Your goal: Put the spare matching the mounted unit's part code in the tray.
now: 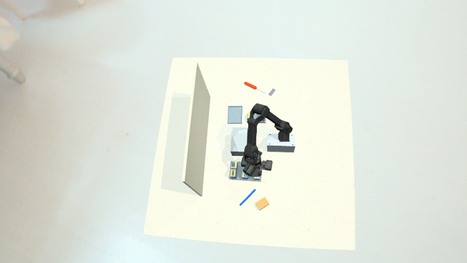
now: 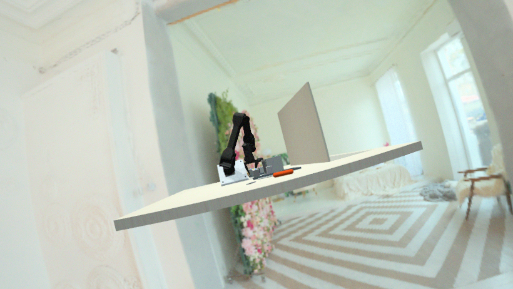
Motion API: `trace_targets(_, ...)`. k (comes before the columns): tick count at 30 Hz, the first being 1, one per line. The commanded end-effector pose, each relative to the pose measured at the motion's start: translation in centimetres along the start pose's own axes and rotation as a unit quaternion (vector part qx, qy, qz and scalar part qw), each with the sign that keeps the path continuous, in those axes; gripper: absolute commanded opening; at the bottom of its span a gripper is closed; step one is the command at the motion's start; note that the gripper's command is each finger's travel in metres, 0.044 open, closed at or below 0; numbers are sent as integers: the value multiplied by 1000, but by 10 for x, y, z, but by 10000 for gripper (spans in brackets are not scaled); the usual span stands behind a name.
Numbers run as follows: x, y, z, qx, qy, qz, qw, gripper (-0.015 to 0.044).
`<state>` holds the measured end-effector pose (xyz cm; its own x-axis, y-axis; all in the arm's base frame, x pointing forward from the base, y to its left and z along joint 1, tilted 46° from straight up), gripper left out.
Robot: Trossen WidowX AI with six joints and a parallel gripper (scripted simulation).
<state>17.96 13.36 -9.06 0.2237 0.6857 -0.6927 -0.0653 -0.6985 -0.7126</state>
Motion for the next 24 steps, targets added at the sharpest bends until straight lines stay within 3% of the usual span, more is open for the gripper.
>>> trace_targets(1,0,0,0,0,0,0,1000,162)
trace_targets(7,0,0,0,0,0,0,1000,122)
trace_targets(12,0,0,0,0,0,0,1000,0)
trace_targets(20,0,-1,0,0,0,0,1000,0)
trace_targets(24,2,-25,-1,0,-1,-1,1000,0)
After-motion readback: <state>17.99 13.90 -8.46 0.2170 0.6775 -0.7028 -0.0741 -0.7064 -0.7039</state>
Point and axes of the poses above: the point midway between the two fingers, 35 mm back from their tips, its own y axis out along the fingers, its own z axis across the jaws, x = y × z, the point moved 6 cm from there along -y, back along the fingers, and after that the axes turned 2 degrees about y, right-handed, at the moved point
